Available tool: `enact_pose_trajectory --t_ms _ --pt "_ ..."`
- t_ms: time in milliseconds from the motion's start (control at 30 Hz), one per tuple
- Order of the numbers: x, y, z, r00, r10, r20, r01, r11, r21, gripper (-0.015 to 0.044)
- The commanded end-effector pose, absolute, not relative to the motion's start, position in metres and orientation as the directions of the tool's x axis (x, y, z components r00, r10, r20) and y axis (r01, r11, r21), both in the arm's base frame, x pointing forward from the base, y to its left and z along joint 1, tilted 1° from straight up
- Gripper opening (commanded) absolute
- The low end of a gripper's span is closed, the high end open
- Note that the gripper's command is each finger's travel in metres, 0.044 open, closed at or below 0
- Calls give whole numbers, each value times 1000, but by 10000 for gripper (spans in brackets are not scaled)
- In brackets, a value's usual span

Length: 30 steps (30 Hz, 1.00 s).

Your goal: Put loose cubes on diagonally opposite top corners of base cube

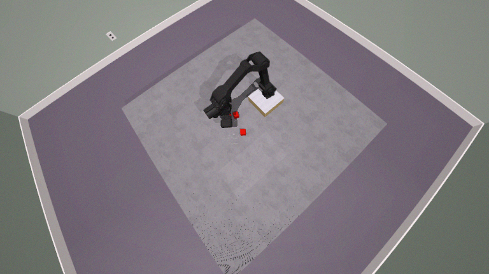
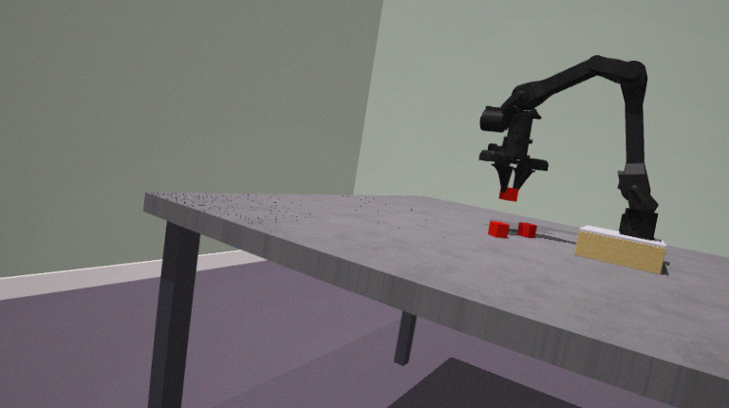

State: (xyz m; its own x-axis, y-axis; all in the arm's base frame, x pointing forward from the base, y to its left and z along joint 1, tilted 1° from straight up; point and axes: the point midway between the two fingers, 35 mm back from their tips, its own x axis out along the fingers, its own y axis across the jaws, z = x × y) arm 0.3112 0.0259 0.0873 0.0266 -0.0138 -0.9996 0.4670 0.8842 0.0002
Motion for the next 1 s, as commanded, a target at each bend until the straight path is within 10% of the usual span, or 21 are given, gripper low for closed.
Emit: enact_pose_trajectory --t_ms 0,967 --pt "307 35 85 29 -16 -999 401 916 -3 105" --pt "268 113 65 26 -10 -1000 -181 983 -14 105"
